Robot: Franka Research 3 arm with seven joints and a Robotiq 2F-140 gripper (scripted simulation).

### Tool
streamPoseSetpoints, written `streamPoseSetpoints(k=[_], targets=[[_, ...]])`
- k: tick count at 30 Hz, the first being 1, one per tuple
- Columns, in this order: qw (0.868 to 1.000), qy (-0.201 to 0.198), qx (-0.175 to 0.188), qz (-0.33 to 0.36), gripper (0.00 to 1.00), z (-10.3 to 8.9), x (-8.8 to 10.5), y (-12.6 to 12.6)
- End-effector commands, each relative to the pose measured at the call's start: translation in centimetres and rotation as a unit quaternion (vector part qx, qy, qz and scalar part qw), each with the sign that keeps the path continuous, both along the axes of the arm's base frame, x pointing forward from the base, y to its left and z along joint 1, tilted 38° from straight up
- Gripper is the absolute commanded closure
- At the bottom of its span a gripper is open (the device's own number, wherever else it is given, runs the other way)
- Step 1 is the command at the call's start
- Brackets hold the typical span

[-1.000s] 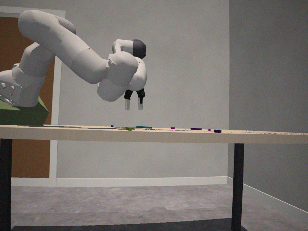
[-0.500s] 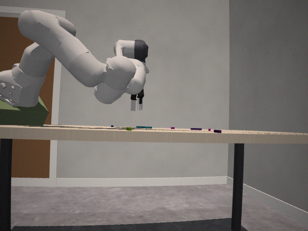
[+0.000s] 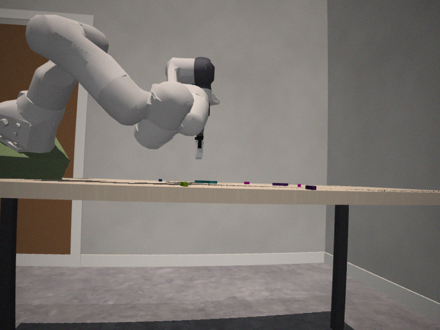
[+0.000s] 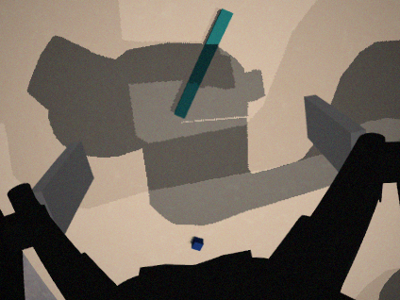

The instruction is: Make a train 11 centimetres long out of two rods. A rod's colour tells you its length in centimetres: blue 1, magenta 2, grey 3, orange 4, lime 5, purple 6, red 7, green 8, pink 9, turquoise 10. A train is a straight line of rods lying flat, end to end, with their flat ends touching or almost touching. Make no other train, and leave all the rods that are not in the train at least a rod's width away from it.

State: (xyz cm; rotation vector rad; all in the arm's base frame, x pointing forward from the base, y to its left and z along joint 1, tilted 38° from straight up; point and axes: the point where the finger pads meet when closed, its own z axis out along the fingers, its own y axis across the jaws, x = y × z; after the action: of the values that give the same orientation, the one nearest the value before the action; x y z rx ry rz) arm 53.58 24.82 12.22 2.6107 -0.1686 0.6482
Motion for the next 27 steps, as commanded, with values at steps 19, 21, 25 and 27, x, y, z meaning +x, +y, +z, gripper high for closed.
streamPoseSetpoints(k=[19, 21, 25, 27], targets=[[0.972, -0.106, 0.095, -0.187, 0.00, 1.2, 2.0, -1.2], [0.968, -0.114, 0.102, -0.200, 0.00, 1.3, 2.2, -1.3], [0.958, -0.130, 0.116, -0.227, 0.00, 1.5, 2.5, -1.5], [0.954, -0.136, 0.121, -0.237, 0.00, 1.6, 2.6, -1.5]])
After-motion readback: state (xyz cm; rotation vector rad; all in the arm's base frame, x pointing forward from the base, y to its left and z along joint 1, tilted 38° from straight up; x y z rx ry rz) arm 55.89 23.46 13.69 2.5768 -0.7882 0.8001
